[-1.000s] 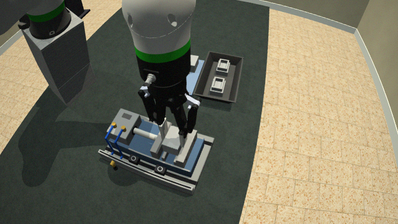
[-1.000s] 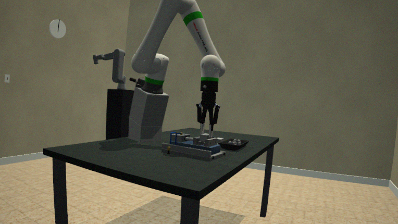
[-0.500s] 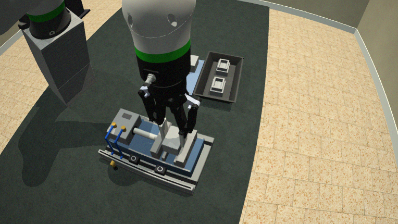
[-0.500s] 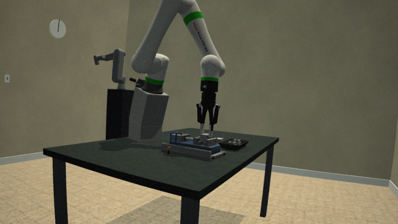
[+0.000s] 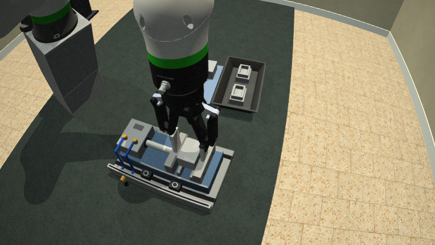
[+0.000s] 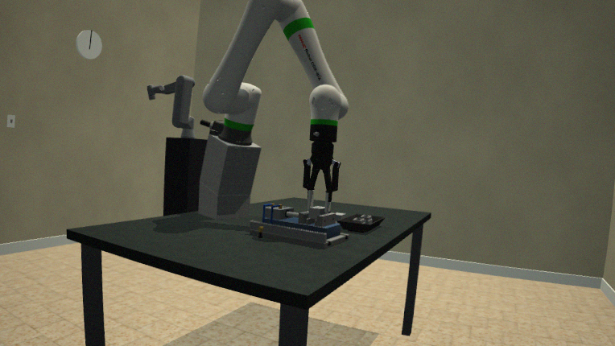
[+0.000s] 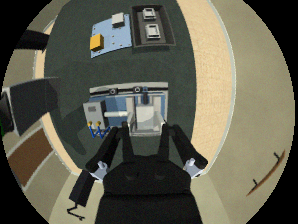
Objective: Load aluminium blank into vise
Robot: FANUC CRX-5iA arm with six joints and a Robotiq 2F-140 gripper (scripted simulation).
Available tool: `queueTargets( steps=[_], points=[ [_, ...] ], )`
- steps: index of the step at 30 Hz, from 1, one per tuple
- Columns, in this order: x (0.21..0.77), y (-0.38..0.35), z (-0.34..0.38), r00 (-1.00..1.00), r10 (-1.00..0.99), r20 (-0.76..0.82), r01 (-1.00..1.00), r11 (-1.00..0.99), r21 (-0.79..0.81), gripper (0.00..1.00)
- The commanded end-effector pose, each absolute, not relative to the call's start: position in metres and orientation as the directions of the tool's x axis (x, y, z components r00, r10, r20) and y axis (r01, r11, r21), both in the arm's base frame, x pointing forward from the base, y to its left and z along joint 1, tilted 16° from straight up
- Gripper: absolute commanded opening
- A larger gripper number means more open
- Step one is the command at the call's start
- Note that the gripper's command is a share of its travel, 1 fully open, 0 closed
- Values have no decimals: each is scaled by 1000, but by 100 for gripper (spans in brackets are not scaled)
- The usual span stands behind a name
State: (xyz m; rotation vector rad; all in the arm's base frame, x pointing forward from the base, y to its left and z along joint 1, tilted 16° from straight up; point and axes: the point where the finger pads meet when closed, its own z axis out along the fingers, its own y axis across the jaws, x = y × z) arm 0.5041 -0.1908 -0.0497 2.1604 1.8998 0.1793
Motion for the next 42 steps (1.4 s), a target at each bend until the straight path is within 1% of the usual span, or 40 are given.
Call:
queueTargets(
  steps=[1, 31, 42],
  points=[
    [504, -191, -50, 138, 987, -77, 955, -112, 273, 40],
    [502, -190, -42, 138, 987, -77, 955, -112, 273, 40],
    [495, -187, -15, 138, 987, -77, 955, -112, 273, 40]
  ],
)
